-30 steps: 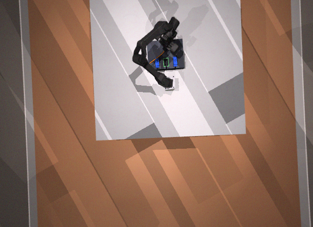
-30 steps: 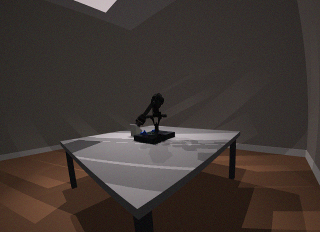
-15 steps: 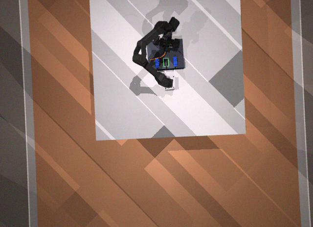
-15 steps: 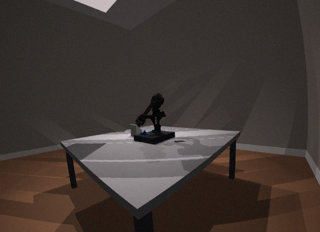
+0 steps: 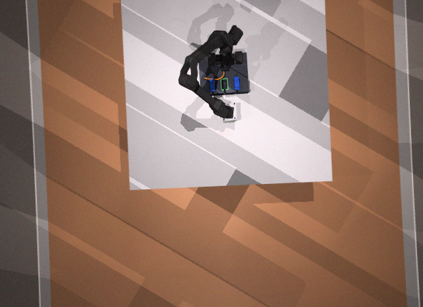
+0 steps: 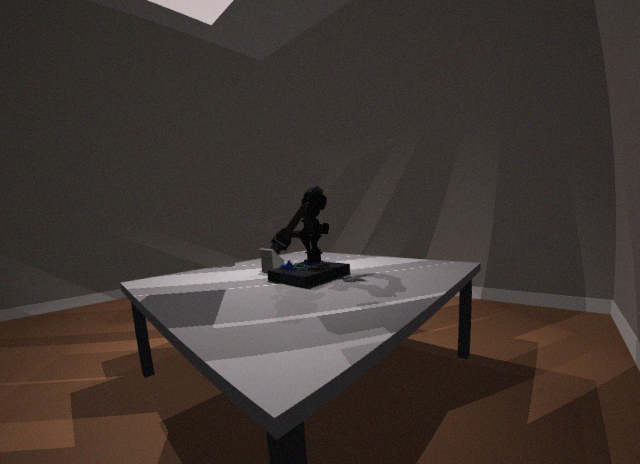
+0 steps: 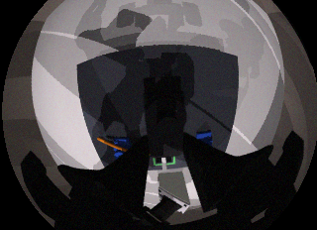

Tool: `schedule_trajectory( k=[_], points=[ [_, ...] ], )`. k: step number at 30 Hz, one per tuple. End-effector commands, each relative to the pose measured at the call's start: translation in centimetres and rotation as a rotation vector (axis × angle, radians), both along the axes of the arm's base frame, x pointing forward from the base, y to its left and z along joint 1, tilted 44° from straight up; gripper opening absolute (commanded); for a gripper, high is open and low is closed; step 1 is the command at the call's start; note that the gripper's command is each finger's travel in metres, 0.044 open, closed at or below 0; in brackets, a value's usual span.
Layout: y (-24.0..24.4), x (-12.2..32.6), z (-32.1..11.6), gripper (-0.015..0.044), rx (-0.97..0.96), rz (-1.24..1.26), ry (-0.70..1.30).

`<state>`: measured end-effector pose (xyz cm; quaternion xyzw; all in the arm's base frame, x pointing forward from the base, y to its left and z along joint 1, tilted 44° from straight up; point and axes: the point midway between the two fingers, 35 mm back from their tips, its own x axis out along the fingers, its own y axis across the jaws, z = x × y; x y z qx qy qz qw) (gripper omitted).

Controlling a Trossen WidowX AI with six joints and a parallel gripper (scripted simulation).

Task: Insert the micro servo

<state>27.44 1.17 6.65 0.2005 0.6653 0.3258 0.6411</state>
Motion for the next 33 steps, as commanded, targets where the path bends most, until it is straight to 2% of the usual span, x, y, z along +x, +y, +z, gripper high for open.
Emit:
schedule_trajectory(
  k=[1,18,33],
  points=[
    [-0.5,-1.3,0.0,0.0,-0.004,-0.003,-0.007],
    [-2.0,-9.5,-0.3,0.0,-0.005,-0.003,-0.001],
    [-0.9,-9.8,-1.5,0.0,-0.004,-0.003,-0.002]
  ],
)
